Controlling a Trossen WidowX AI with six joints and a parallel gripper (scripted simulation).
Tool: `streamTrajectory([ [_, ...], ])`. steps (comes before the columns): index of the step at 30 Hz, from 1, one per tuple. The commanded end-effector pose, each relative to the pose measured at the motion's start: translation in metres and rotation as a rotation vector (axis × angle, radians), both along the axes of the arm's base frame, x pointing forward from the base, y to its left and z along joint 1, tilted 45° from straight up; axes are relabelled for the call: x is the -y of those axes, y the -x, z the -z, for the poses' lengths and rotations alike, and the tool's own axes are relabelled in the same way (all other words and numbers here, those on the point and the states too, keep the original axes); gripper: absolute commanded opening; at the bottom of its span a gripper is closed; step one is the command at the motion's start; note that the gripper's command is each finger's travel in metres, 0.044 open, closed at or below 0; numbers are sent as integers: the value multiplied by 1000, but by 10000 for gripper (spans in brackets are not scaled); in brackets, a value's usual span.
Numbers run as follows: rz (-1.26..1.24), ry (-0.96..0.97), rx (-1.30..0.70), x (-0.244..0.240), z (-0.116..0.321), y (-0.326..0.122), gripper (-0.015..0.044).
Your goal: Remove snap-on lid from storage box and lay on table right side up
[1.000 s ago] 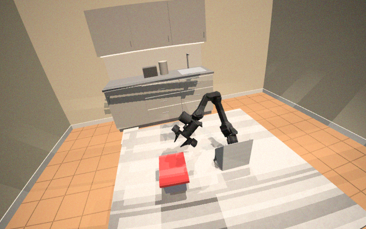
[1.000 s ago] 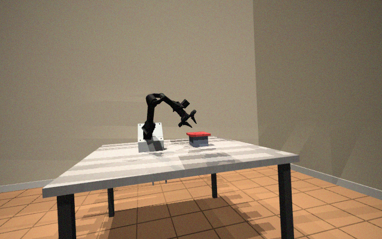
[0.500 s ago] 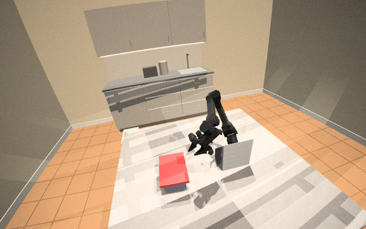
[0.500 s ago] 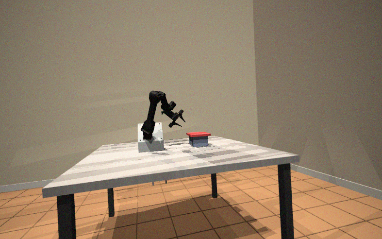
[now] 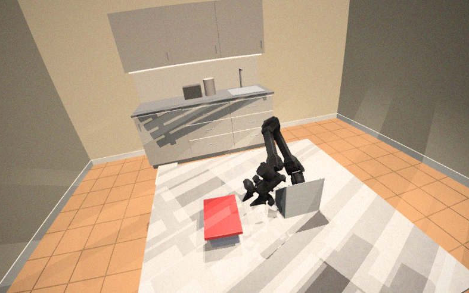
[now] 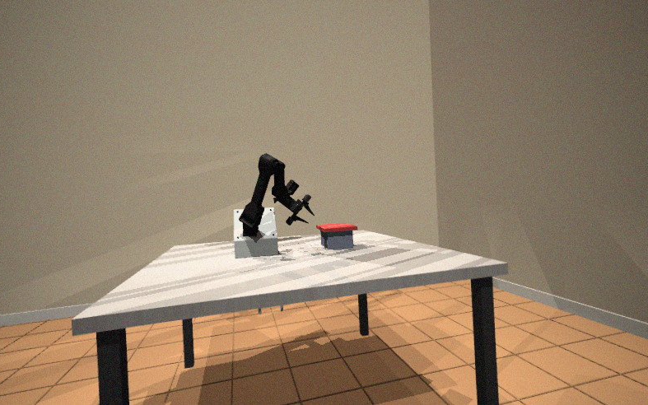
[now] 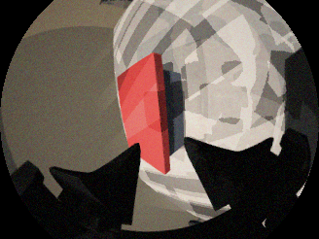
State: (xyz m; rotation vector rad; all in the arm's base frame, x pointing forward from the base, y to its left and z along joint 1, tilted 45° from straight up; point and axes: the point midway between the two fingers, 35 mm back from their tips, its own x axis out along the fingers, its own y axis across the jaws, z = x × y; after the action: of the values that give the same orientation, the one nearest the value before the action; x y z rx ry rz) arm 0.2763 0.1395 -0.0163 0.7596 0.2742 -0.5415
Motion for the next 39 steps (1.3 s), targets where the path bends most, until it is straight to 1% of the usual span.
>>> streamTrajectory([
  [1, -5, 1, -1, 7, 5, 0, 235],
  [39, -3, 0, -3, 27, 30, -49, 235],
])
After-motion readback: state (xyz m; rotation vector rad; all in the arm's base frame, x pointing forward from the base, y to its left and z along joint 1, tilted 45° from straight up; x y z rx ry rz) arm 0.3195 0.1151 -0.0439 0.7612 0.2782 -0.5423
